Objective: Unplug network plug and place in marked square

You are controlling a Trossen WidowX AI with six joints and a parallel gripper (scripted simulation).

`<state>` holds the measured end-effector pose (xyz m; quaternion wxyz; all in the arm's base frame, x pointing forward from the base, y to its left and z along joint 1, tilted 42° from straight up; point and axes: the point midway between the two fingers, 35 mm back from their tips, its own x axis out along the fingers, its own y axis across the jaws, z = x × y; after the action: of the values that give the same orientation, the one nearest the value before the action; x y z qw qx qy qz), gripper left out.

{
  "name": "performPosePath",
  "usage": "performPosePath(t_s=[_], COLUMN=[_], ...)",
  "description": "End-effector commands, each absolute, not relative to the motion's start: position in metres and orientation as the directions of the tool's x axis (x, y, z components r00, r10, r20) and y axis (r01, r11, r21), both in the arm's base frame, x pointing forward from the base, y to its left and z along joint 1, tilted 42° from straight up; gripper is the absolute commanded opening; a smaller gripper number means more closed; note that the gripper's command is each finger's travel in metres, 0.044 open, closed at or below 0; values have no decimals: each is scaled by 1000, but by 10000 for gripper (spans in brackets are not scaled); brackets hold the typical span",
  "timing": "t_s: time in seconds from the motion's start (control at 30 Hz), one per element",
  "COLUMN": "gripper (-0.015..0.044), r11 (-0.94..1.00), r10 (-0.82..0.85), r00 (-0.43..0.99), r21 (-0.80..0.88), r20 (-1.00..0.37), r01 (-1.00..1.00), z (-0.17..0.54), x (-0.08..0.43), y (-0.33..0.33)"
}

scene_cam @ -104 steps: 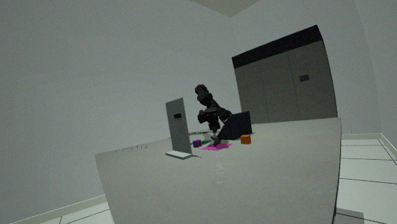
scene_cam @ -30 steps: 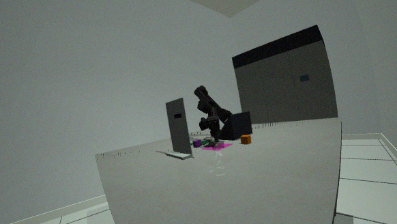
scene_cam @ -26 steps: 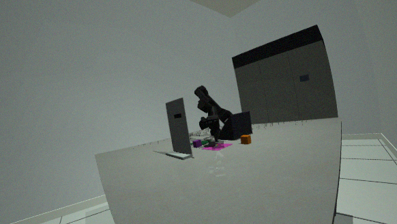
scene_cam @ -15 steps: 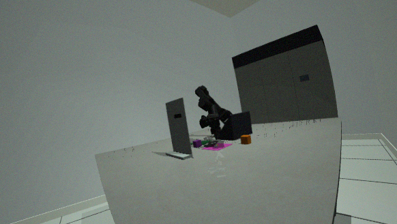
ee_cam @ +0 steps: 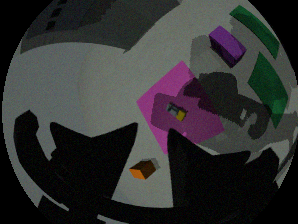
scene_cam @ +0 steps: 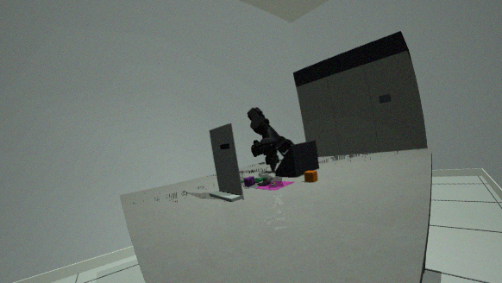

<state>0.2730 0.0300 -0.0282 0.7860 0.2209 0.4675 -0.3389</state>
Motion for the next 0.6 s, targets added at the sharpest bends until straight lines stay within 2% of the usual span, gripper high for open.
performPosePath(t_s=[0.0, 0.57], gripper=[156, 156], r11=[670, 670], r10=[-325, -325], r00=[342, 342], r21=[41, 41], r20=[-881, -882], r01=[741, 741], z=[-20, 4], x=[277, 279], y=[36, 56])
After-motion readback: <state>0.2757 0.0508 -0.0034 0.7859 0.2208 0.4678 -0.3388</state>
